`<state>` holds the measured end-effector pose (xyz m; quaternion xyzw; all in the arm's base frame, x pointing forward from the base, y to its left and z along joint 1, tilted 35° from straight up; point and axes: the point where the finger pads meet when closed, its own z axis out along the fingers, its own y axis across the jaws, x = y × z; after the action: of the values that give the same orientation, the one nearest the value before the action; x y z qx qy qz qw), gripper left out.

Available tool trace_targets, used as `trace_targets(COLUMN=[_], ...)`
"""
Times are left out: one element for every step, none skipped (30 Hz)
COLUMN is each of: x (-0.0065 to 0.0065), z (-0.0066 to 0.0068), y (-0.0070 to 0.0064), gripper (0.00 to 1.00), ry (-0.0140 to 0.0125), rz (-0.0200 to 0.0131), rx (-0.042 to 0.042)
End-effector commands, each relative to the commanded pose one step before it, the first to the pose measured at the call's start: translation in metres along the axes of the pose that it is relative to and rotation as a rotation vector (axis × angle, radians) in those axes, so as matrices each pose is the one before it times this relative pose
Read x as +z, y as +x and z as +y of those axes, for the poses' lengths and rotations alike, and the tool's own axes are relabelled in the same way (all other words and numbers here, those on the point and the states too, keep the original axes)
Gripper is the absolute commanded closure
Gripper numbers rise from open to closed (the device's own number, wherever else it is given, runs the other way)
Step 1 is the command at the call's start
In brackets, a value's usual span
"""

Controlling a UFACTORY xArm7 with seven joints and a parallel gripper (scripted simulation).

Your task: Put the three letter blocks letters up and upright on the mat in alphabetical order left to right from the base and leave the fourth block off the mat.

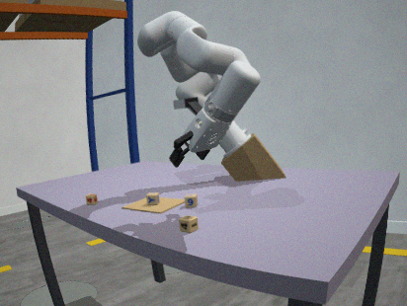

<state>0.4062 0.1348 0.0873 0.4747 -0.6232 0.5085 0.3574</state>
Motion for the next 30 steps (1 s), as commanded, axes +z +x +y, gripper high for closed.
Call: trace_targets(x=[0.00258,0.00379,0.0,0.0,0.0,0.0,0.0,0.0,0.0,0.0,0.0,0.00332,0.00278,0.0,0.0,0.0,0.0,0.0,0.0,0.0,0.0,0.0,0.0,0.00219,0.0016,0.0,0.0,0.0,0.0,0.0], z=[0.00766,0.00692,0.0,0.0,0.0,0.0,0.0,0.0,0.0,0.0,0.0,0.00587,0.00478,0.0,0.0,0.0,0.0,0.0,0.0,0.0,0.0,0.0,0.0,0.00369,0.00266,0.0,0.0,0.0,0.0,0.0], y=[0.00599,0.00518,0.0,0.0,0.0,0.0,0.0,0.0,0.0,0.0,0.0,0.00447,0.00368,0.0,0.0,0.0,0.0,0.0,0.0,0.0,0.0,0.0,0.0,0.00287,0.00208,0.0,0.0,0.0,0.0,0.0], gripper=[0.0,0.0,0.0,0.0,0.0,0.0,0.0,0.0,0.0,0.0,0.0,0.0,0.0,0.0,0.0,0.0,0.0,0.0,0.0,0.0,0.0,0.0,0.0,0.0,0.0,0.0,0.0,0.0,0.0,0.0], ry=[0.00857,0.00616,0.0,0.0,0.0,0.0,0.0,0.0,0.0,0.0,0.0,0.00545,0.00459,0.0,0.0,0.0,0.0,0.0,0.0,0.0,0.0,0.0,0.0,0.00363,0.00266,0.0,0.0,0.0,0.0,0.0], rz=[-0.00238,0.00152,0.0,0.0,0.0,0.0,0.0,0.0,0.0,0.0,0.0,0.00152,0.00139,0.0,0.0,0.0,0.0,0.0,0.0,0.0,0.0,0.0,0.0,0.00117,0.0009,0.0,0.0,0.0,0.0,0.0], rx=[0.00433,0.00301,0.0,0.0,0.0,0.0,0.0,0.0,0.0,0.0,0.0,0.00277,0.0024,0.0,0.0,0.0,0.0,0.0,0.0,0.0,0.0,0.0,0.0,0.00194,0.00145,0.0,0.0,0.0,0.0,0.0])
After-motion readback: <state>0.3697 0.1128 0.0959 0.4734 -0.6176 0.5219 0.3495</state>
